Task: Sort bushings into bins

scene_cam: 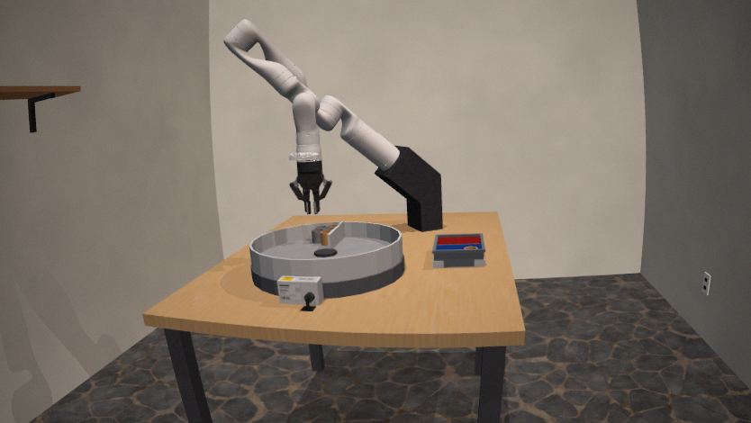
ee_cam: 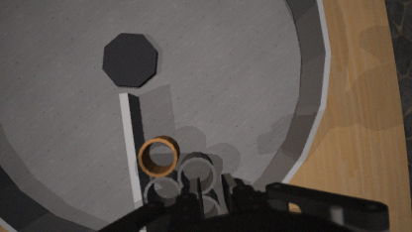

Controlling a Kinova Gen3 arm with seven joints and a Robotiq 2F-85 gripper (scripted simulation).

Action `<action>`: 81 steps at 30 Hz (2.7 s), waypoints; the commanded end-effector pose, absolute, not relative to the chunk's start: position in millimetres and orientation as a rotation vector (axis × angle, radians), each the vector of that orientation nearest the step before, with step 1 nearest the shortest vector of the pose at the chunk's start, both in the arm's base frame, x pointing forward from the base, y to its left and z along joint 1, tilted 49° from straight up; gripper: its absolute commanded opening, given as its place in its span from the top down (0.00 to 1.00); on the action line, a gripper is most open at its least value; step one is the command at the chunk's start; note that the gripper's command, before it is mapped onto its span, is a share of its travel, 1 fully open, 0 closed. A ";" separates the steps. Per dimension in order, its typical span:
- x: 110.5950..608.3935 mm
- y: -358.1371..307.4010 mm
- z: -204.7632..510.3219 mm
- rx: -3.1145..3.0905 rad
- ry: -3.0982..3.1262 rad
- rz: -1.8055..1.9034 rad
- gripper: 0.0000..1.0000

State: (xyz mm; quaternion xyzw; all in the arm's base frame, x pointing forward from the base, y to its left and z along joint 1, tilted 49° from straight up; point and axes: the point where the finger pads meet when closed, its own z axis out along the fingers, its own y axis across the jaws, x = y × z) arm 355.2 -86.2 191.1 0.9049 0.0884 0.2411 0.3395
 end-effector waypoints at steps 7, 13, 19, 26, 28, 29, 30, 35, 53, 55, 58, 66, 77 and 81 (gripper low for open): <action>362.0 -94.8 181.6 2.358 0.229 0.627 0.82; 368.6 -103.7 172.0 2.361 0.226 0.626 0.82; 370.0 -105.5 170.1 2.361 0.226 0.625 0.82; 375.3 -112.6 162.4 2.363 0.224 0.624 0.82; 375.3 -112.6 162.4 2.363 0.224 0.624 0.82; 375.3 -112.6 162.4 2.363 0.224 0.624 0.82; 375.3 -112.6 162.4 2.363 0.224 0.624 0.82; 375.3 -112.6 162.4 2.363 0.224 0.624 0.82; 375.3 -112.6 162.5 2.363 0.224 0.624 0.82; 375.6 -113.6 164.2 2.360 0.217 0.626 0.82; 375.4 -112.9 162.9 2.362 0.222 0.625 0.82; 377.6 -116.0 161.6 2.360 0.217 0.626 0.82; 382.1 -120.9 154.6 2.361 0.220 0.625 0.82; 382.8 -121.6 153.6 2.361 0.220 0.625 0.82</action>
